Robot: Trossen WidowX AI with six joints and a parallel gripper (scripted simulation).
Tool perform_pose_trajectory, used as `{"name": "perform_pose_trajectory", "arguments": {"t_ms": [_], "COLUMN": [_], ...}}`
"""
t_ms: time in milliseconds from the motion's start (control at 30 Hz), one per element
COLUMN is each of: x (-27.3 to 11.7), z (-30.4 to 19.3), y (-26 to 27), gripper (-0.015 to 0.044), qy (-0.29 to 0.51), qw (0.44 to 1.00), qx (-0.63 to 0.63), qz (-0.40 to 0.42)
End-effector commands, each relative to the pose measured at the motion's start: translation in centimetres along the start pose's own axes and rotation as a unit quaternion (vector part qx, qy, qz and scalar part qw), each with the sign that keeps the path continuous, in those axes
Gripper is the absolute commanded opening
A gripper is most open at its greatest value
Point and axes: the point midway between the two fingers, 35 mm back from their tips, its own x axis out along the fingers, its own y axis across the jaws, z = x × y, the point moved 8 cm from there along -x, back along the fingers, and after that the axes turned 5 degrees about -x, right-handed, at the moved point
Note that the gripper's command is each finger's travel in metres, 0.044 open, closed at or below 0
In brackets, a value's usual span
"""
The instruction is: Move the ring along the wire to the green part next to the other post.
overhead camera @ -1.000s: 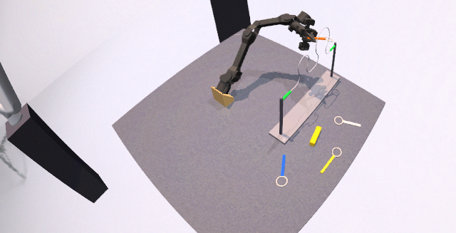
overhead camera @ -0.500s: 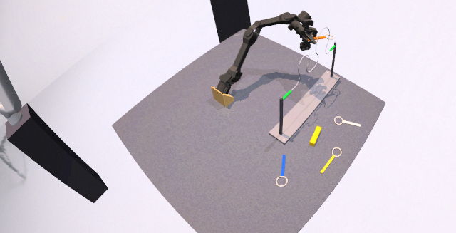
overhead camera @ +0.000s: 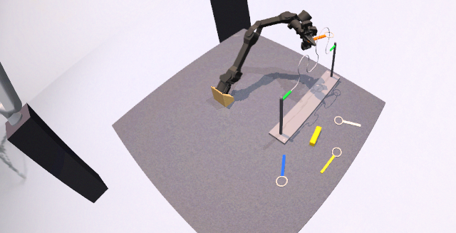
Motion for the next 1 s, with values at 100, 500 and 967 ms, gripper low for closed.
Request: {"name": "perform_pose_trajectory", "arguments": {"t_ms": [100,500,967], "x": [0.17,0.26,0.36], "z": [0.00,-0.08,-0.19], "y": [-0.03,0.03,0.13], "gripper": [-0.0150,-0.0150,-0.0150], "qy": [-0.005,-0.014,-0.026], "qw": [0.999,0.992,0.977], "qx": [0.044,0.111,0.189], "qz": [0.023,0.059,0.100]}}
